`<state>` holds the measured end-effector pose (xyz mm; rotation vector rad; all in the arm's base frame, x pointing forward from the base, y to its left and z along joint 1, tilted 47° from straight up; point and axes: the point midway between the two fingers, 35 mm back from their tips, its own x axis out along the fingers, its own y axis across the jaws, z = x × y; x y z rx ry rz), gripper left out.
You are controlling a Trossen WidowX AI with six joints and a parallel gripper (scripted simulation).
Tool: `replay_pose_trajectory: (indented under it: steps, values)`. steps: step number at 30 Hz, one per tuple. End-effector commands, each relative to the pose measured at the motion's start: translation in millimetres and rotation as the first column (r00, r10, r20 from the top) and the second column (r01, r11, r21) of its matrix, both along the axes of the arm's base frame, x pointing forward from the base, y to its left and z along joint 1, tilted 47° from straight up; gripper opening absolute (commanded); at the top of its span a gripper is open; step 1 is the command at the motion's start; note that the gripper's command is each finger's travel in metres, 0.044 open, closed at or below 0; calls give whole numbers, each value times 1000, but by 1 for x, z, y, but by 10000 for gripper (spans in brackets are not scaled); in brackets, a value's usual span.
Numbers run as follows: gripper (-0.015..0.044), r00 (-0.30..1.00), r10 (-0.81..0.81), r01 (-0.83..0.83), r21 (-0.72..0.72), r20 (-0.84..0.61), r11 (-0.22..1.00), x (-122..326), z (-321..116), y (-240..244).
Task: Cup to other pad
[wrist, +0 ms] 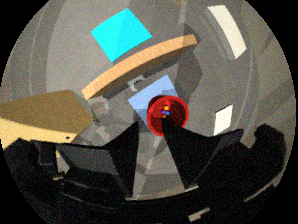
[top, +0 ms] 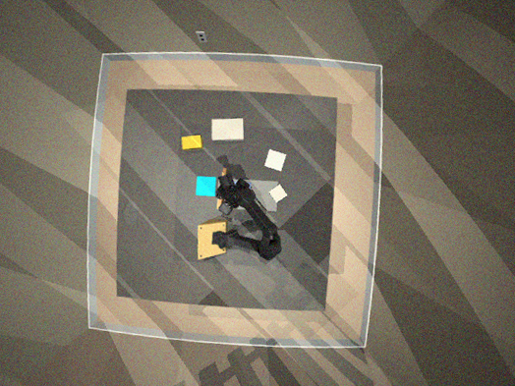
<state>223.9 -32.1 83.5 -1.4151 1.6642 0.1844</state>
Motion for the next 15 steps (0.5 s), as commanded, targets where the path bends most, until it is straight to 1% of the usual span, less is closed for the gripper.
replay_pose_trajectory:
  steps: [1, 15]
  values:
    - [148, 999, 22, -24, -33, -37, 999, -1, 3, -2]
    - [148, 999, 23, -24, -30, -38, 999, 1, -7, -11]
